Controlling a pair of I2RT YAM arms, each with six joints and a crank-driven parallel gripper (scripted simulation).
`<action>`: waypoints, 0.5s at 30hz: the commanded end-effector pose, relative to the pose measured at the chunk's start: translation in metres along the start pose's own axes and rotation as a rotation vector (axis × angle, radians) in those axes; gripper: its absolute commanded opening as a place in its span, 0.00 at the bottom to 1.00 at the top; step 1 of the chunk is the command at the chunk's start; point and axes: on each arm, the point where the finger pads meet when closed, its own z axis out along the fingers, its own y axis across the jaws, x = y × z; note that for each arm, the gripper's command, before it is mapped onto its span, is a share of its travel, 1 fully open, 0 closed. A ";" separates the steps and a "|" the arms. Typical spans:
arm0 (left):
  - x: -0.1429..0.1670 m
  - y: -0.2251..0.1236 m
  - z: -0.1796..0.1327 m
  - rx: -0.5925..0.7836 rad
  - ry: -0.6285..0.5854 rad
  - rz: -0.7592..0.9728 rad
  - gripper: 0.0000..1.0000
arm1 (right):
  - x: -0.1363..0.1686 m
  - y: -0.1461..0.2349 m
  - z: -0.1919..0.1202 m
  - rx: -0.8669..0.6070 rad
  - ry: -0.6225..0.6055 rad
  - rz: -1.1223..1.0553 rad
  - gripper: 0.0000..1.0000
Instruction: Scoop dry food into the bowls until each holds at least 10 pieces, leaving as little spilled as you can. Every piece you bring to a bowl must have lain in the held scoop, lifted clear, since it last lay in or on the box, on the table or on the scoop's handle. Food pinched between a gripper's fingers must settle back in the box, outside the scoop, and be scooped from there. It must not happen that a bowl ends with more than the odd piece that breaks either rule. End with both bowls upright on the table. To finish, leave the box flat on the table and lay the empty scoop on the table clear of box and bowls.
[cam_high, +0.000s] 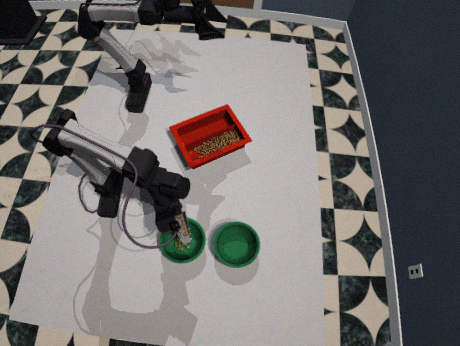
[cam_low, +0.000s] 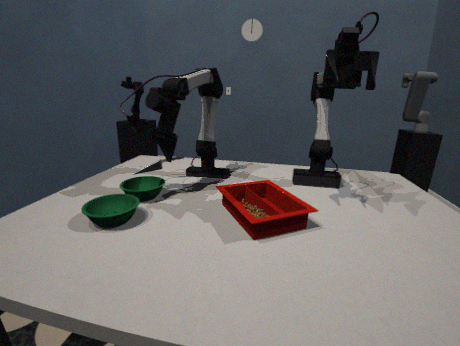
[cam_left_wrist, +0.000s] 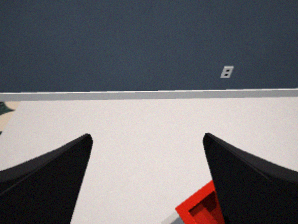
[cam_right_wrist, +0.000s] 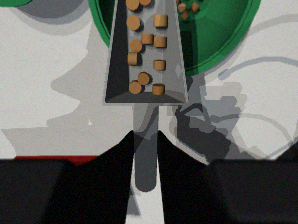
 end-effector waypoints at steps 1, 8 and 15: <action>-0.013 0.000 -0.002 0.000 -0.032 -0.001 1.00 | -0.009 0.009 -0.006 -0.020 -0.004 0.050 0.00; -0.013 0.000 -0.002 0.000 -0.032 -0.001 1.00 | -0.010 0.013 -0.009 -0.031 0.000 0.083 0.00; -0.013 0.000 -0.002 0.000 -0.032 -0.001 1.00 | -0.010 0.016 -0.009 -0.022 0.021 0.130 0.00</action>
